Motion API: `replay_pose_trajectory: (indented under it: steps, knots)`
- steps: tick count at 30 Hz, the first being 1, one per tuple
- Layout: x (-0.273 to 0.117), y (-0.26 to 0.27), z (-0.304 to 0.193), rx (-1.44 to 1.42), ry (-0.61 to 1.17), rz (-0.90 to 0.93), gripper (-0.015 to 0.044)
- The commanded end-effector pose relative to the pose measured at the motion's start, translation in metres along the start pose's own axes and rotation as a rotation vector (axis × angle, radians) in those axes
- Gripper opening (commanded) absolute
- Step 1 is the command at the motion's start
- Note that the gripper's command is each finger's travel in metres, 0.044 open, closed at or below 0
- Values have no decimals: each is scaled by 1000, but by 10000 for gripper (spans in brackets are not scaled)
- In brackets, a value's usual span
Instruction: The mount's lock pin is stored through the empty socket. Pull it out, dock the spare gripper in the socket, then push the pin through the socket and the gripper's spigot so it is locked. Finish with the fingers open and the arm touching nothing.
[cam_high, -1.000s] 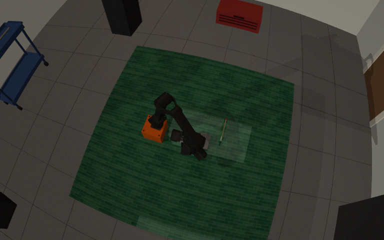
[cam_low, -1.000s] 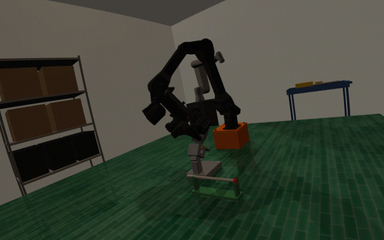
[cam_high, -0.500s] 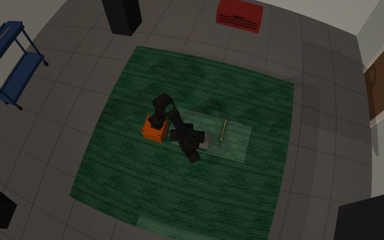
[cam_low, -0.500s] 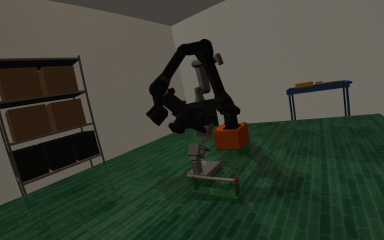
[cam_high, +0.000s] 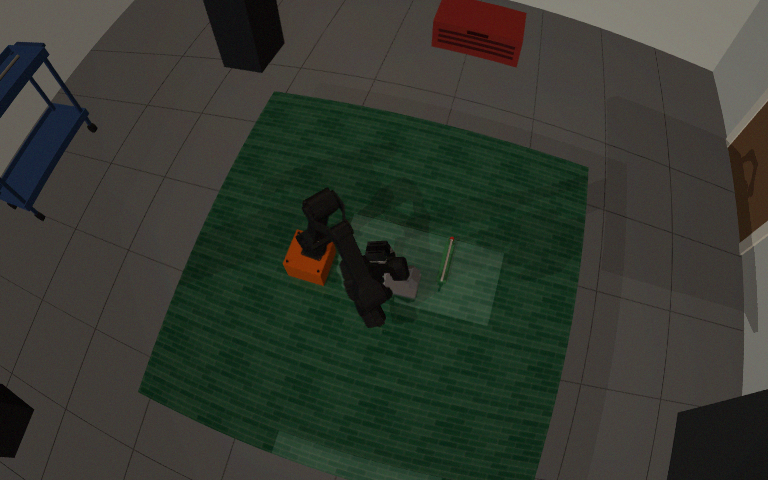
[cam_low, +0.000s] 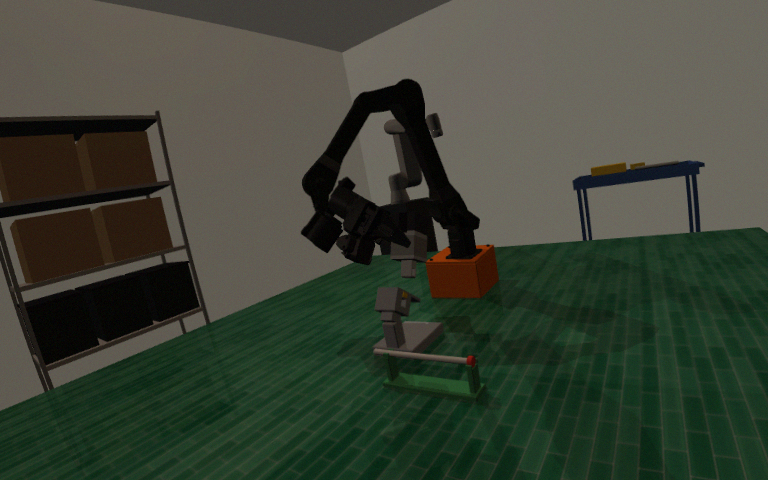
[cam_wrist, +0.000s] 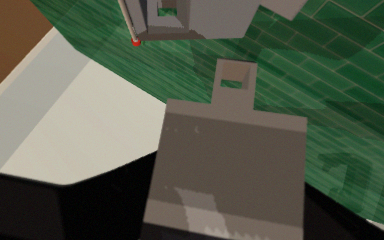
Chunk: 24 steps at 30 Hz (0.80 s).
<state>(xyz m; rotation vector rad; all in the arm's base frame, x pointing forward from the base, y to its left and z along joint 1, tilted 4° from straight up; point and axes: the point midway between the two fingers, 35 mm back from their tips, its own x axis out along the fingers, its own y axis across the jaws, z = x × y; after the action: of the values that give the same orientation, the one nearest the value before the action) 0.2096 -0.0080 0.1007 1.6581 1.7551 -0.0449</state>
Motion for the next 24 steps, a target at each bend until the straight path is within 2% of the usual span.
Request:
replay_pose_trajectory:
  steps: [1, 8, 24]
  knots:
    - [-3, 5, -4, -48, 17, 74, 0]
    - [-9, 15, -9, -146, 26, 213, 0]
    - [0, 20, 7, -153, 12, 220, 0]
